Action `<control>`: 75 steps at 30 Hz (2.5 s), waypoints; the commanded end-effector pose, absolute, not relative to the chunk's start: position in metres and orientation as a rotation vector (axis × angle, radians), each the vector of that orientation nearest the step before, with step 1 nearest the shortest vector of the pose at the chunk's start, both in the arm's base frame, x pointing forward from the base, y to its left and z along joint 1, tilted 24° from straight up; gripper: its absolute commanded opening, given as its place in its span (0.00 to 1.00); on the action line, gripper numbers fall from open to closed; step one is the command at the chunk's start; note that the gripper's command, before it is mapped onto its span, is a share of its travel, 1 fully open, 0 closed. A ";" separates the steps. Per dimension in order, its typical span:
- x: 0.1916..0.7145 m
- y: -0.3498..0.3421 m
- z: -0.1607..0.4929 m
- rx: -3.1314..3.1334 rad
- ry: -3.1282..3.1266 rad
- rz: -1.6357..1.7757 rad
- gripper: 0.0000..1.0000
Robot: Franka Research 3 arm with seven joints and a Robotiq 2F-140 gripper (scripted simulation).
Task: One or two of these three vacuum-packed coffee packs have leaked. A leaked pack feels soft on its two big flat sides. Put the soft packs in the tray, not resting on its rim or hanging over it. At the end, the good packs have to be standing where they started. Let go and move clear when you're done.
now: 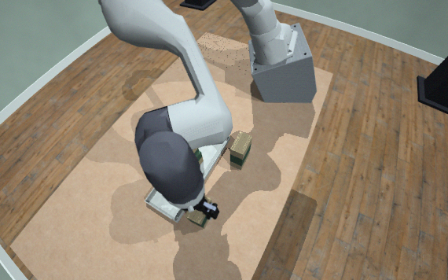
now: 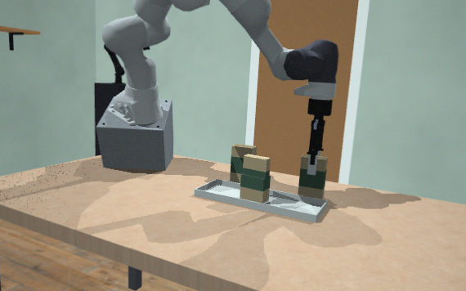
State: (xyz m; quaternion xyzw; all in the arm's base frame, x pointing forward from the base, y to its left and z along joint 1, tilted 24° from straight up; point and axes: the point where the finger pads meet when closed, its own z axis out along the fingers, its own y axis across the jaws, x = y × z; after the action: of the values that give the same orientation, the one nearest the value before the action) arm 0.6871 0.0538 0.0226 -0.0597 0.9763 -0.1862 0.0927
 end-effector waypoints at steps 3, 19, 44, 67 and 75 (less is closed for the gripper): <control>0.688 0.054 0.022 -0.170 2.896 -0.552 0.55; 0.688 0.054 0.022 -0.170 2.896 -0.552 0.24; 0.688 0.054 0.022 -0.170 2.896 -0.552 0.24; 0.686 0.058 0.031 -0.170 2.896 -0.552 0.24; 0.681 0.066 0.053 -0.170 2.896 -0.552 0.24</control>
State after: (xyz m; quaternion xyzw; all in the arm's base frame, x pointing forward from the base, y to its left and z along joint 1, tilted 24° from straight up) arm 0.6826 0.0610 0.0414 -0.0552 0.9765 -0.1861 0.0941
